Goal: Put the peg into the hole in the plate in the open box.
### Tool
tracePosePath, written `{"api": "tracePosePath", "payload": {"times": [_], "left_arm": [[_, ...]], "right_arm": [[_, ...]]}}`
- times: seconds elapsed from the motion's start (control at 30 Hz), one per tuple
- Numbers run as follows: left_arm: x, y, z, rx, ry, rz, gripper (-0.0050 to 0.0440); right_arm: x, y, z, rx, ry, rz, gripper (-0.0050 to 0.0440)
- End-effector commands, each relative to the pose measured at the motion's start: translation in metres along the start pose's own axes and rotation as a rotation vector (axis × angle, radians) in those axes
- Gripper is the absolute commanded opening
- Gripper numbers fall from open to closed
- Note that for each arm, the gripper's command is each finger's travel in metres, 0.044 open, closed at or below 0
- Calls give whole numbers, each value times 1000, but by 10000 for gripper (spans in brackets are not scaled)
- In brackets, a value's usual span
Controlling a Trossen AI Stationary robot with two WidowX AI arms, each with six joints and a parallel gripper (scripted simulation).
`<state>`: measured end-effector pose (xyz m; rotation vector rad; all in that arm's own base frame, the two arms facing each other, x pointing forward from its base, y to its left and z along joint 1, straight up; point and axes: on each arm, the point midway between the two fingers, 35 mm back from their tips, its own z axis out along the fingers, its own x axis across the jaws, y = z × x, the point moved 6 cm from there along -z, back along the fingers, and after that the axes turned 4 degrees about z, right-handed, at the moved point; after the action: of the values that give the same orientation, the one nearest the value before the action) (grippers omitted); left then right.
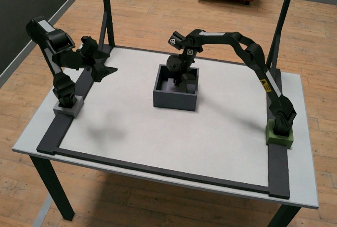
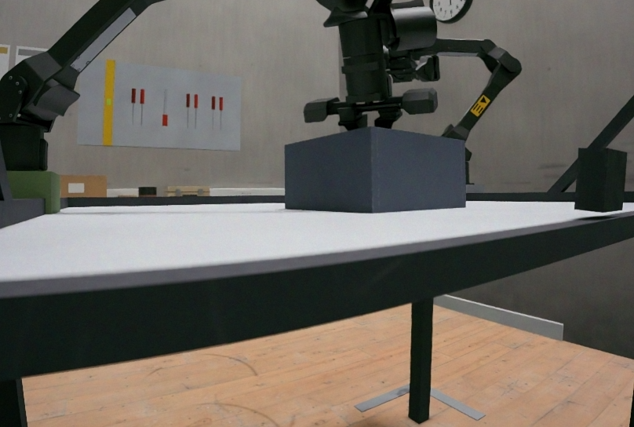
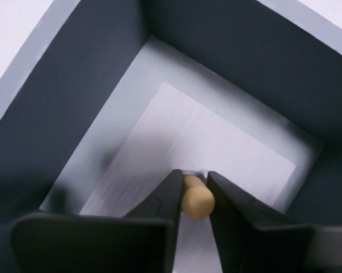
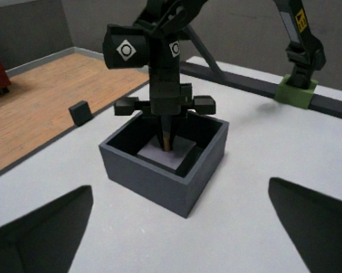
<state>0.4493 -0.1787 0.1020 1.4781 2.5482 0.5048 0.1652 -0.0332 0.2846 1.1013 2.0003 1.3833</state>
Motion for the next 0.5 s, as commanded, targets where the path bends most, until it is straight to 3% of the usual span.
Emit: {"api": "tracePosePath", "payload": {"times": [0.0,0.47], "left_arm": [[1,-1,-1,-2,-11,-10,27],[0,6,-4,13,-29,-13,27]], "right_arm": [[0,3,-2,-4,-5,-12,440],[0,3,-2,-4,-5,-12,440]]}}
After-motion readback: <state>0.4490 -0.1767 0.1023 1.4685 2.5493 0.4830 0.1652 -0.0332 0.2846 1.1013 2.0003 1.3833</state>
